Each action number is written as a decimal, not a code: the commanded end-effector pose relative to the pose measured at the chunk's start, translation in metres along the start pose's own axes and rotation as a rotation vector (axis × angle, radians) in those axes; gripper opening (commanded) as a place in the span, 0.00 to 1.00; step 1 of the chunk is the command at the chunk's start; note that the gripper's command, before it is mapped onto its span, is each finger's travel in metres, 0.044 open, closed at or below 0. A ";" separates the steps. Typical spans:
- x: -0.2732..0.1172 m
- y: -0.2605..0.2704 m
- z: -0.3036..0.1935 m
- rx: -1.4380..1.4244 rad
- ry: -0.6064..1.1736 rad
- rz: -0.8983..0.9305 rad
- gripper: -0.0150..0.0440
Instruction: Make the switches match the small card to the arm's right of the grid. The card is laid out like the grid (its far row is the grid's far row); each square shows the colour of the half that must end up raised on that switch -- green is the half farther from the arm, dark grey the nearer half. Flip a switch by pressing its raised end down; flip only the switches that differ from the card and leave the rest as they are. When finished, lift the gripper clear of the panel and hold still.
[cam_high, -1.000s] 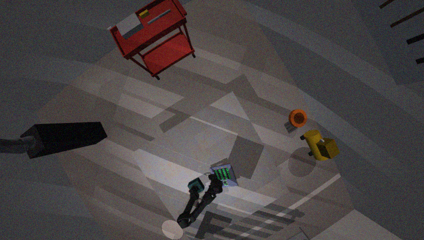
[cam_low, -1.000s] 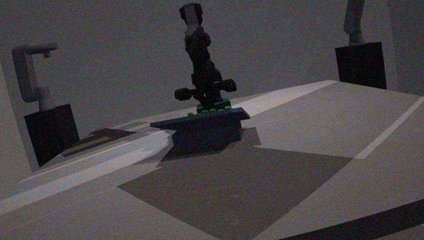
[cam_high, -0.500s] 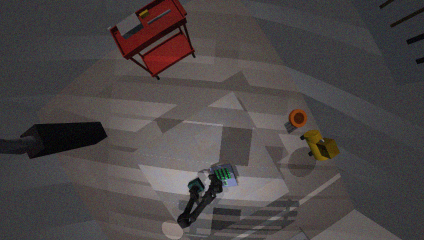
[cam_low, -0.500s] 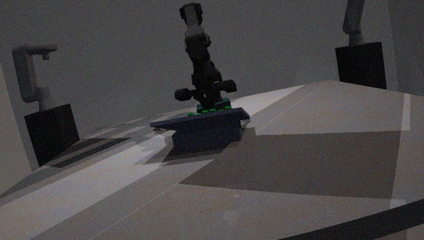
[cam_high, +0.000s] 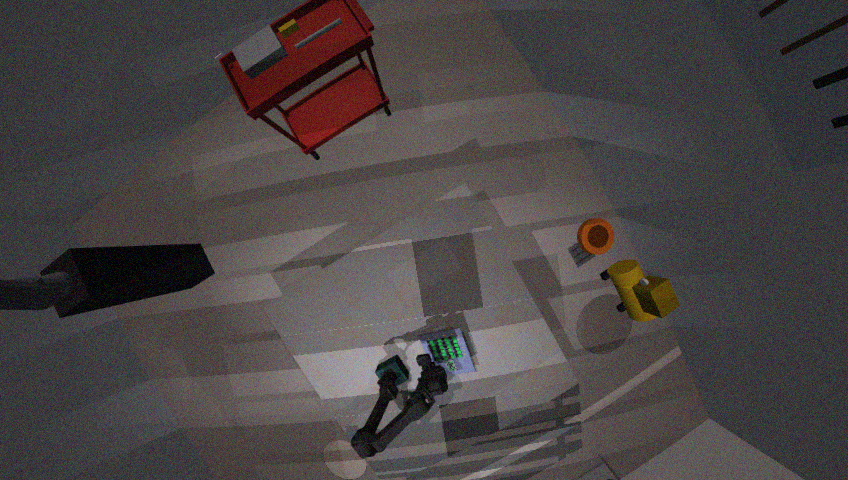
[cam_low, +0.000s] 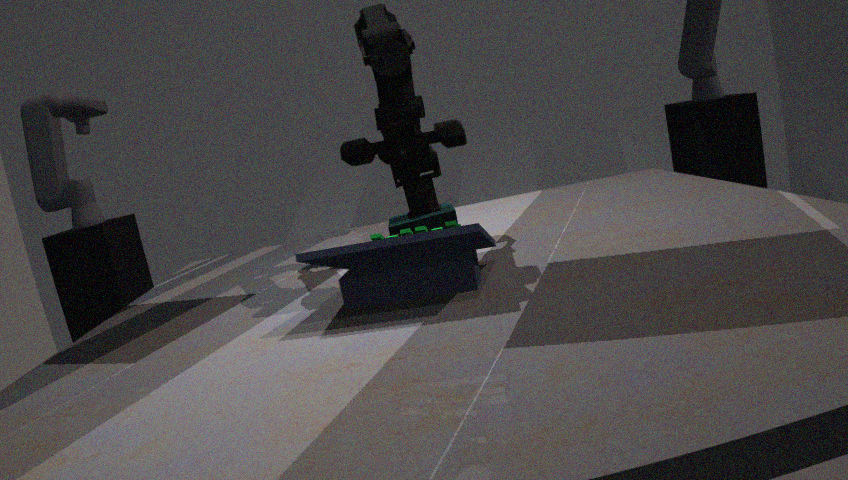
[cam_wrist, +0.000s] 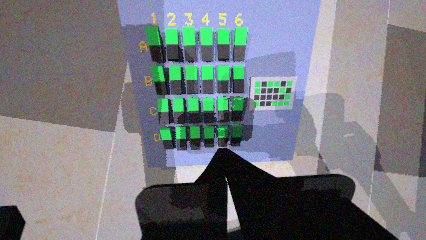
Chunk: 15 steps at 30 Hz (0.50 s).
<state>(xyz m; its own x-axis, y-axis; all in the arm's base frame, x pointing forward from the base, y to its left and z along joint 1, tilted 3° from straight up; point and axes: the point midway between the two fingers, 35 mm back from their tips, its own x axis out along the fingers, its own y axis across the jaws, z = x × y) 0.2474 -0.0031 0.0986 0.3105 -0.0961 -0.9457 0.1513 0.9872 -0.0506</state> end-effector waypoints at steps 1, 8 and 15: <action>-0.005 0.016 0.037 0.002 -0.012 0.001 0.25; -0.005 0.020 0.045 0.003 -0.013 0.002 0.25; -0.005 0.020 0.045 0.003 -0.013 0.002 0.25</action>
<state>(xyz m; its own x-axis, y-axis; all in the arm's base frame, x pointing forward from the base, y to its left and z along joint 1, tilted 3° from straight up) 0.2903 0.0120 0.1164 0.3220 -0.0927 -0.9422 0.1483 0.9878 -0.0465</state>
